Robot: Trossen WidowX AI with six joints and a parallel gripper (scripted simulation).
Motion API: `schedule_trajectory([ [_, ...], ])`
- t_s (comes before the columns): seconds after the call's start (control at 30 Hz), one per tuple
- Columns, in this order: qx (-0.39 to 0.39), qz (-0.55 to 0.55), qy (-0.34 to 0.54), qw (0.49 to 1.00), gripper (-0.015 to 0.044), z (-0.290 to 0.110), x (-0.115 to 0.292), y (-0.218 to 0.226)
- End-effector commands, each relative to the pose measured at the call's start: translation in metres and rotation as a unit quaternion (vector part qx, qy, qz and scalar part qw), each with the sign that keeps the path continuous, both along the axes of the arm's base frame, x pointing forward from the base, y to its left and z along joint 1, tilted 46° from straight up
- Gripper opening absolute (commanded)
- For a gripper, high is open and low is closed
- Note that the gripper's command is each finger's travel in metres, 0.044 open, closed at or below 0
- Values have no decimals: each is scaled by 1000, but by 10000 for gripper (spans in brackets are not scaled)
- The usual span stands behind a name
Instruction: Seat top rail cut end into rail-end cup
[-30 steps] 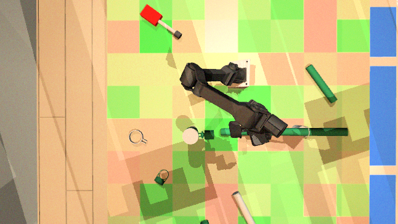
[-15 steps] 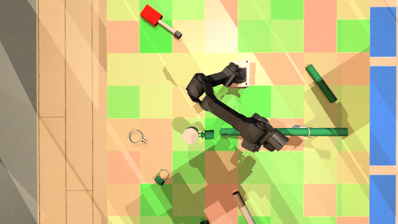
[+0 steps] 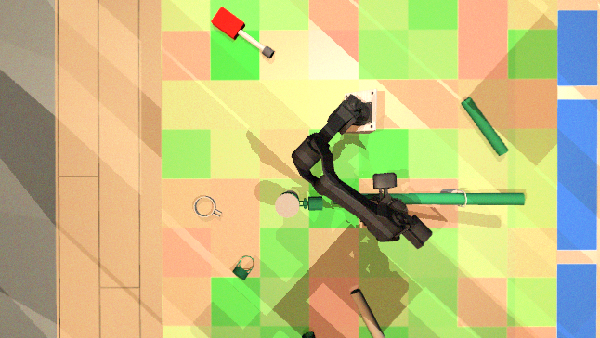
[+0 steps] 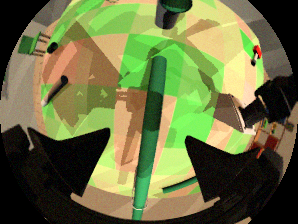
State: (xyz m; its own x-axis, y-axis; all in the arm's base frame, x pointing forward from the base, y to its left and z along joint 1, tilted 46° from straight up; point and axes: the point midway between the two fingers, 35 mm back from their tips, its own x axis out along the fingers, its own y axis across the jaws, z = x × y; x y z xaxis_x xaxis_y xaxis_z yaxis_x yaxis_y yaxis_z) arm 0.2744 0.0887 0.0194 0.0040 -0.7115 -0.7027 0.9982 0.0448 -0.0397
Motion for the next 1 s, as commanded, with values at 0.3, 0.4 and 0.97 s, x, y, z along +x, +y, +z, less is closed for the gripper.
schedule_trajectory([
  [0.3, 3, -13, -10, 1000, 440, -26, 1, -24],
  [0.4, 2, -13, -10, 1000, 440, -32, 1, -31],
  [0.97, 3, -12, -10, 1000, 440, -50, 2, -48],
])
